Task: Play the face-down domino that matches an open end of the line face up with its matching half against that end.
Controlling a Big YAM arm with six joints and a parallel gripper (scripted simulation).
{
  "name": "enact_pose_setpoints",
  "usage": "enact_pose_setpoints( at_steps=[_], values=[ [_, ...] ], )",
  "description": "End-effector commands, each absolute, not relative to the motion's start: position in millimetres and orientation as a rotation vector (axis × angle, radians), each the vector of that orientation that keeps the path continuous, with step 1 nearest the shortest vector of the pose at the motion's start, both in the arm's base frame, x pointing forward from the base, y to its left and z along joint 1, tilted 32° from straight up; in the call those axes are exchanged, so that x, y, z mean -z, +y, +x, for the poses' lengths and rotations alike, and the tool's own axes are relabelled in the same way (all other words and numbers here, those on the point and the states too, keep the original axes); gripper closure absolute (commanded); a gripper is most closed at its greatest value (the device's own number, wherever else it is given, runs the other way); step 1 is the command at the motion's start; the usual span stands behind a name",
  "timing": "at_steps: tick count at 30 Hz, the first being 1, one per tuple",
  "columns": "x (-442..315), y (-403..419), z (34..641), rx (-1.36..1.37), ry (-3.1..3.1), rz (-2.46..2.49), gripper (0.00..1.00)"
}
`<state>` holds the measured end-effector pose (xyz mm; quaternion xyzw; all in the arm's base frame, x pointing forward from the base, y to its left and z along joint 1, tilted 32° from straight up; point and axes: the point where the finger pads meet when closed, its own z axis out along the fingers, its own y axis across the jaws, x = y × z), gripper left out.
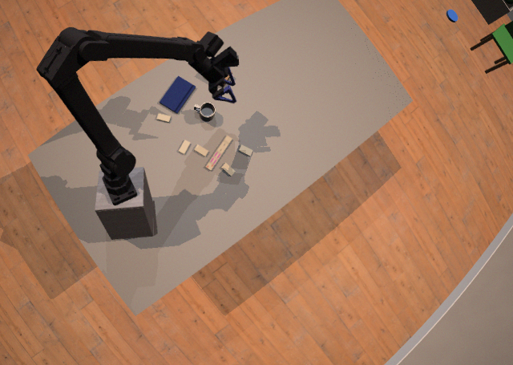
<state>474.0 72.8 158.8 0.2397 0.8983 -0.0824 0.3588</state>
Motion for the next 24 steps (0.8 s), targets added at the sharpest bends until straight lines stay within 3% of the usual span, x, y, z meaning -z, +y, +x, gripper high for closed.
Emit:
enact_pose_setpoints(
  at_steps=[1,24],
  values=[
    [-184,72,489,0.176,2.265,0.624,0.0],
    [-185,72,490,0.176,2.263,0.625,0.0]
  ],
)
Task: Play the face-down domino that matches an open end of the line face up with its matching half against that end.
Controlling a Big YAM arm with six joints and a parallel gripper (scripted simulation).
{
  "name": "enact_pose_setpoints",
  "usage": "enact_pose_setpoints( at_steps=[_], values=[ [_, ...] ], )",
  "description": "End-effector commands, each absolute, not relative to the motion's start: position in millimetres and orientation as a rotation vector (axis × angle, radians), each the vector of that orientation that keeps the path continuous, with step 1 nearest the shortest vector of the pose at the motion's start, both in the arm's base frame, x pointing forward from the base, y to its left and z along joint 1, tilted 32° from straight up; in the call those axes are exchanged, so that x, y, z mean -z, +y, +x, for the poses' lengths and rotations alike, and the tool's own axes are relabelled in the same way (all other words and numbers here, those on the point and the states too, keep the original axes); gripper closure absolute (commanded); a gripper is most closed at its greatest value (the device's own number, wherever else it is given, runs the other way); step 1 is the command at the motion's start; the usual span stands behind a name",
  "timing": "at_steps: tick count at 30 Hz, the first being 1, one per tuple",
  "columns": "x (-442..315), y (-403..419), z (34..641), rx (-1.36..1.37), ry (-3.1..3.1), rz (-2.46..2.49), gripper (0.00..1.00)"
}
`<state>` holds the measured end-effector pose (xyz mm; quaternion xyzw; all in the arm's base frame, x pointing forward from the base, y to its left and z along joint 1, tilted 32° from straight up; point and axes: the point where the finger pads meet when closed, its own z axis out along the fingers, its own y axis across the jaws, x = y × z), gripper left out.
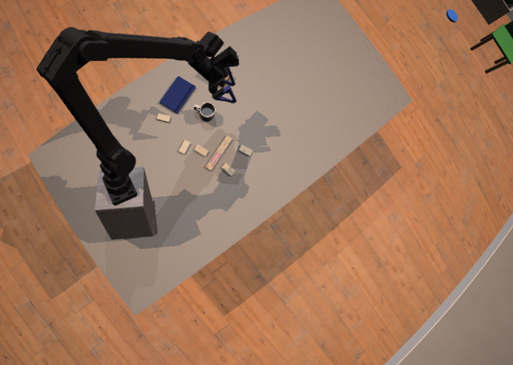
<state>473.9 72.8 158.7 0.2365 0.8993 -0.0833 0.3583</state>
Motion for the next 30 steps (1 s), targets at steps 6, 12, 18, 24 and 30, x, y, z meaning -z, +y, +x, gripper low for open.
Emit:
enact_pose_setpoints(
  at_steps=[6,12,18,24,30],
  values=[
    [-206,66,498,0.115,2.232,0.562,0.0],
    [-235,62,513,0.054,2.177,0.527,0.0],
    [-210,63,500,0.077,2.227,0.538,0.0],
    [-226,62,509,0.062,2.194,0.53,0.0],
    [-235,62,513,0.054,2.177,0.526,0.0]
  ],
)
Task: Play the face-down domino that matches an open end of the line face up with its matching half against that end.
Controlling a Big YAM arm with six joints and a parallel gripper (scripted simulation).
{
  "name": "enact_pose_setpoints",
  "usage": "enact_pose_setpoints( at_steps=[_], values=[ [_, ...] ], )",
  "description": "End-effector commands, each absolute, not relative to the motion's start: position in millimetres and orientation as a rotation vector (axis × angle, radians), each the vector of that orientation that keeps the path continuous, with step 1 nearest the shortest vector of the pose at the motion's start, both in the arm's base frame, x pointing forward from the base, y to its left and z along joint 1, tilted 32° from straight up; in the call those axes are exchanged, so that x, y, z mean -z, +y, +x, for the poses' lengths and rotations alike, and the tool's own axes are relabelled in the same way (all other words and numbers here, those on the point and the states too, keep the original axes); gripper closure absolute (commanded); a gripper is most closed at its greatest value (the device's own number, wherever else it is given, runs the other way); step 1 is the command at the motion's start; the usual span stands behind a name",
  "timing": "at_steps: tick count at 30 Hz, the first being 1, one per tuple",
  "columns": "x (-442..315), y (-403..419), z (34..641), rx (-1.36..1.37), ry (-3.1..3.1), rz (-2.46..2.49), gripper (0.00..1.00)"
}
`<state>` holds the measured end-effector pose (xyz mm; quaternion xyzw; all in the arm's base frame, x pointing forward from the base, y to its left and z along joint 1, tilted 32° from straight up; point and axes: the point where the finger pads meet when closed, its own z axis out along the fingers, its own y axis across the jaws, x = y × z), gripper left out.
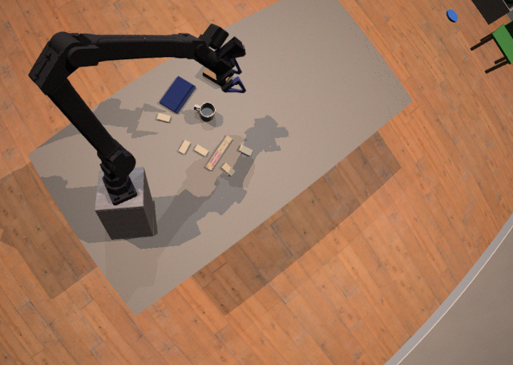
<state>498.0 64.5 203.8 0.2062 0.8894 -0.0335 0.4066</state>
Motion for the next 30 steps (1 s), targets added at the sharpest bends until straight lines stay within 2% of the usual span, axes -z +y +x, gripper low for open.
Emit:
enact_pose_setpoints(
  at_steps=[1,4,5,14,21,22,30],
  values=[
    [-235,62,513,0.054,2.177,0.526,0.0],
    [-235,62,513,0.054,2.177,0.526,0.0],
    [-211,63,501,0.079,2.228,0.522,0.0],
    [-235,62,514,0.054,2.176,0.527,0.0],
    [-235,62,514,0.054,2.176,0.527,0.0],
    [-217,62,502,0.071,2.217,0.508,0.0],
    [-285,50,527,-0.016,2.075,0.419,0.0]
  ],
)
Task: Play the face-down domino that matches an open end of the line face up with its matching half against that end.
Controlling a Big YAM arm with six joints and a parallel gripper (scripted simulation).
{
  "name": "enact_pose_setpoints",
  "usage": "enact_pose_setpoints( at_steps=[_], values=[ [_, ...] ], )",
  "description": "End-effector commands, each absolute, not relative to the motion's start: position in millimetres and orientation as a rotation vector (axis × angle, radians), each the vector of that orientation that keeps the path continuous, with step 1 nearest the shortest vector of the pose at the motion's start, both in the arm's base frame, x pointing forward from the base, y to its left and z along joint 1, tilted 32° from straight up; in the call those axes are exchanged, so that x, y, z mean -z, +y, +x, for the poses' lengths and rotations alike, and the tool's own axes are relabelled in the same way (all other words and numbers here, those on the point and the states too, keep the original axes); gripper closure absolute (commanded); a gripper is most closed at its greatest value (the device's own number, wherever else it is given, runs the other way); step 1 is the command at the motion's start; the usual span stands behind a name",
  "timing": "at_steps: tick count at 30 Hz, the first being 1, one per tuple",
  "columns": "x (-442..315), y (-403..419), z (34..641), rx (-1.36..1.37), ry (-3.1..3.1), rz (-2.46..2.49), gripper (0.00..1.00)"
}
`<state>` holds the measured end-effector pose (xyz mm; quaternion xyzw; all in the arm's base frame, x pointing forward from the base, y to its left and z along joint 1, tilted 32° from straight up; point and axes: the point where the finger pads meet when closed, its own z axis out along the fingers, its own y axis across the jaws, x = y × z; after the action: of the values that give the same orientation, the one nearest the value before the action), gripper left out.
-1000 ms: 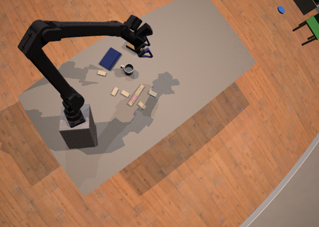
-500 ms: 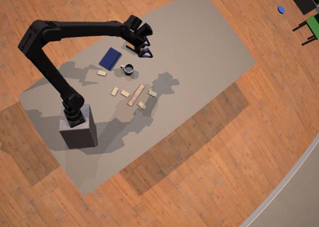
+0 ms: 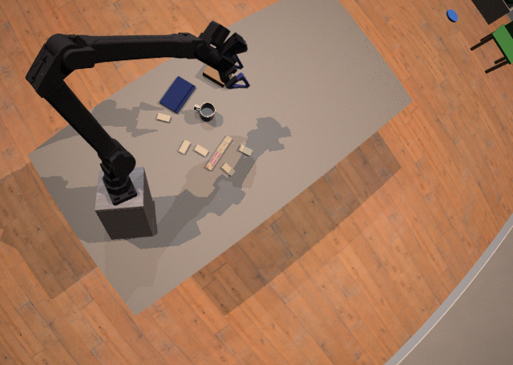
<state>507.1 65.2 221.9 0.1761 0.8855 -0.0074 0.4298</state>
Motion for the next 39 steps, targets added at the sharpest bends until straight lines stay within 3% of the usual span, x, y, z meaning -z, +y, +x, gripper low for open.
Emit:
enact_pose_setpoints(
  at_steps=[1,8,9,39],
  values=[
    [-294,48,530,-0.027,2.057,0.408,0.0],
    [-294,48,530,-0.027,2.057,0.408,0.0],
    [-264,51,518,-0.013,2.116,0.422,0.0],
    [-294,48,531,-0.027,2.056,0.408,0.0]
  ],
)
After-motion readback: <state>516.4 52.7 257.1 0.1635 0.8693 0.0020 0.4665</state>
